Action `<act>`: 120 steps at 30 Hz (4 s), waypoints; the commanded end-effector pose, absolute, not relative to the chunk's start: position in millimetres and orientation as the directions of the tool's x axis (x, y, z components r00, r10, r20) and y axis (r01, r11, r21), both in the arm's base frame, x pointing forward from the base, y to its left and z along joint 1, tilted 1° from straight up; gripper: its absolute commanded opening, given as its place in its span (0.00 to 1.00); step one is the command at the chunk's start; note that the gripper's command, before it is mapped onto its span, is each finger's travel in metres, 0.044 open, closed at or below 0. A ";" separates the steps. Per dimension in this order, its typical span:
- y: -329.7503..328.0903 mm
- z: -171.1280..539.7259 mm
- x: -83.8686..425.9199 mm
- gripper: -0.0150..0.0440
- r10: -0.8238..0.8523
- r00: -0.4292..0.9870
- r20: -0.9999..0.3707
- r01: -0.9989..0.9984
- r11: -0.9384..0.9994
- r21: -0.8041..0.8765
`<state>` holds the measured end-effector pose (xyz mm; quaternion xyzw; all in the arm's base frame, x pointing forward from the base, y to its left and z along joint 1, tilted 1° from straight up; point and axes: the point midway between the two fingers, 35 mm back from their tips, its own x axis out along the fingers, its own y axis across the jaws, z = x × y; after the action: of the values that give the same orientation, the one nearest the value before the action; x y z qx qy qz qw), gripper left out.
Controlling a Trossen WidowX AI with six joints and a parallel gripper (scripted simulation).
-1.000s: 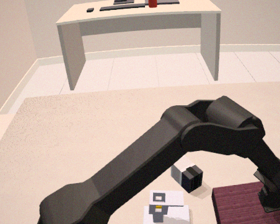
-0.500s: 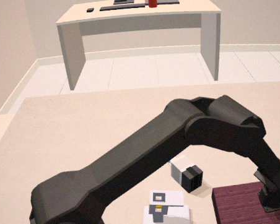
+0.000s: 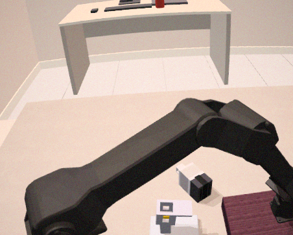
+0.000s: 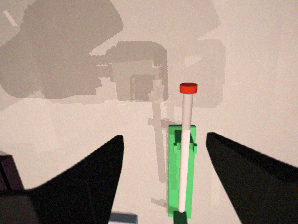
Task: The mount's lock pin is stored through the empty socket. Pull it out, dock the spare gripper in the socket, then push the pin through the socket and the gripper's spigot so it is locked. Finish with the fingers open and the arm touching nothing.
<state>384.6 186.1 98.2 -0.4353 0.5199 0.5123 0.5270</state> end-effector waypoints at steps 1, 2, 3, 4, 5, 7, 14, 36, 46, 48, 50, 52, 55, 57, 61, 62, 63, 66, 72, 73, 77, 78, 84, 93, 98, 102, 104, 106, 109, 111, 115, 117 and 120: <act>183.9 99.0 384.3 0.77 0.087 -0.065 -0.994 -0.993 0.096 0.073; 178.4 105.3 385.6 0.73 0.089 -0.052 -0.995 -0.994 0.096 0.060; 169.3 115.6 387.4 0.68 0.093 -0.030 -0.995 -0.995 0.096 0.039; 157.3 128.8 389.0 0.64 0.096 -0.003 -0.995 -0.995 0.097 0.012; 145.2 141.8 389.8 0.59 0.098 0.025 -0.995 -0.995 0.098 -0.016; 130.1 157.7 389.8 0.56 0.098 0.060 -0.993 -0.994 0.099 -0.050; 128.5 148.9 391.5 0.56 0.098 0.064 -0.993 -0.994 0.099 -0.055; 128.1 71.3 395.9 0.56 0.098 0.064 -0.993 -0.994 0.099 -0.054; 128.2 54.9 396.8 0.56 0.098 0.064 -0.993 -0.994 0.099 -0.054; 128.2 51.7 396.9 0.56 0.098 0.064 -0.993 -0.994 0.099 -0.054; 128.2 48.4 397.0 0.56 0.098 0.064 -0.993 -0.994 0.099 -0.054; 128.1 45.1 397.1 0.56 0.098 0.064 -0.993 -0.994 0.099 -0.054; 128.1 40.3 397.1 0.56 0.098 0.064 -0.993 -0.994 0.099 -0.054; 128.0 37.0 397.0 0.56 0.098 0.064 -0.993 -0.994 0.099 -0.054; 127.9 30.9 396.8 0.56 0.098 0.064 -0.993 -0.994 0.099 -0.054; 127.8 30.1 396.8 0.56 0.098 0.064 -0.993 -0.994 0.099 -0.054; 127.8 29.8 396.8 0.56 0.098 0.064 -0.993 -0.994 0.099 -0.054; 127.8 29.8 396.9 0.56 0.098 0.064 -0.993 -0.994 0.099 -0.054; 127.8 29.8 396.9 0.56 0.098 0.064 -0.993 -0.994 0.099 -0.054; 127.8 29.8 396.9 0.56 0.098 0.064 -0.993 -0.994 0.099 -0.054; 127.8 29.8 396.9 0.56 0.098 0.064 -0.993 -0.994 0.099 -0.054; 127.8 29.8 396.9 0.51 0.098 0.064 -0.993 -0.994 0.099 -0.054; 127.8 29.8 396.9 0.28 0.098 0.064 -0.993 -0.994 0.099 -0.054; 127.7 30.2 397.0 0.25 0.098 0.064 -0.993 -0.994 0.099 -0.054; 128.1 38.7 396.4 0.25 0.100 0.065 -0.993 -0.993 0.101 -0.055; 127.5 44.1 393.8 0.25 0.098 0.052 -0.994 -0.994 0.102 -0.042; 127.2 46.0 392.5 0.25 0.095 0.045 -0.994 -0.994 0.102 -0.036; 127.0 47.7 391.7 0.25 0.094 0.041 -0.995 -0.994 0.102 -0.031; 126.5 50.9 389.9 0.25 0.091 0.031 -0.995 -0.995 0.102 -0.022; 126.2 53.0 388.7 0.25 0.089 0.025 -0.996 -0.995 0.102 -0.016; 125.6 57.2 386.3 0.25 0.086 0.012 -0.996 -0.995 0.102 -0.003; 125.3 59.3 385.2 0.25 0.084 0.006 -0.996 -0.995 0.101 0.003; 124.9 60.9 383.7 0.25 0.081 -0.003 -0.997 -0.995 0.101 0.011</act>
<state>383.0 124.6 53.4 -0.4504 0.5082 0.4965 0.5407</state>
